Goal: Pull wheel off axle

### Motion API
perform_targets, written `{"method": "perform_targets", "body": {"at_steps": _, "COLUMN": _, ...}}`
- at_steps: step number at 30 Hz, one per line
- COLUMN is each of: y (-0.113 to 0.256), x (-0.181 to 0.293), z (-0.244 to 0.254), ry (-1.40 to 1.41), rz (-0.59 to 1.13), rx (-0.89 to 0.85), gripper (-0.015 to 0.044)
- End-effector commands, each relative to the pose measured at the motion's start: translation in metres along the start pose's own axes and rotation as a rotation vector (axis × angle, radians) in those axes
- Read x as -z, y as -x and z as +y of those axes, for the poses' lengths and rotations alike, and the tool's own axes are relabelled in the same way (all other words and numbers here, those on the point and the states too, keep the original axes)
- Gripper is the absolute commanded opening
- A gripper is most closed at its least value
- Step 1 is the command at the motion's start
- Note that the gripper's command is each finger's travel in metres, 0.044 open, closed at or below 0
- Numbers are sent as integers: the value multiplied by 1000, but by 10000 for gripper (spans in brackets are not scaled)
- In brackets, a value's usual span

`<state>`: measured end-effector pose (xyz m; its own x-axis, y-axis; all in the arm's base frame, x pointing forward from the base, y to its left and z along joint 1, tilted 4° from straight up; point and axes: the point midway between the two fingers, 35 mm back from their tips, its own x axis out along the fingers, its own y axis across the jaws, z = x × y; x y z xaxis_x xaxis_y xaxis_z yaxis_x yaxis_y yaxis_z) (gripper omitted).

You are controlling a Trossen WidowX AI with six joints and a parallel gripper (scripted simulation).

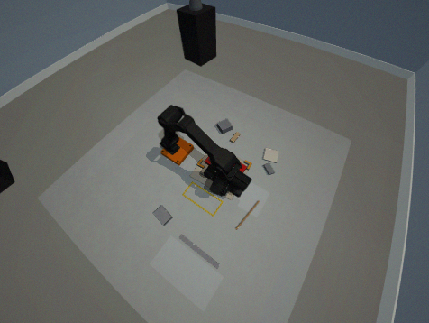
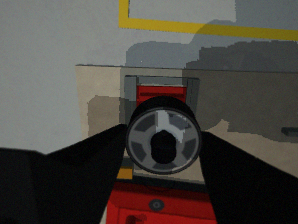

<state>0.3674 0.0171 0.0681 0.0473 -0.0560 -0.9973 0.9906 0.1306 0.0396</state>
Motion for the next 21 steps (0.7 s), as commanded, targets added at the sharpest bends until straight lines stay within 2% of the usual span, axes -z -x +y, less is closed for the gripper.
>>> {"method": "perform_targets", "body": {"at_steps": 1, "y": 5, "x": 0, "z": 1, "ry": 0, "rz": -1, "rx": -6, "gripper": 0}}
{"method": "perform_targets", "body": {"at_steps": 21, "y": 12, "x": 0, "z": 1, "ry": 1, "rz": -2, "rx": -6, "gripper": 0}}
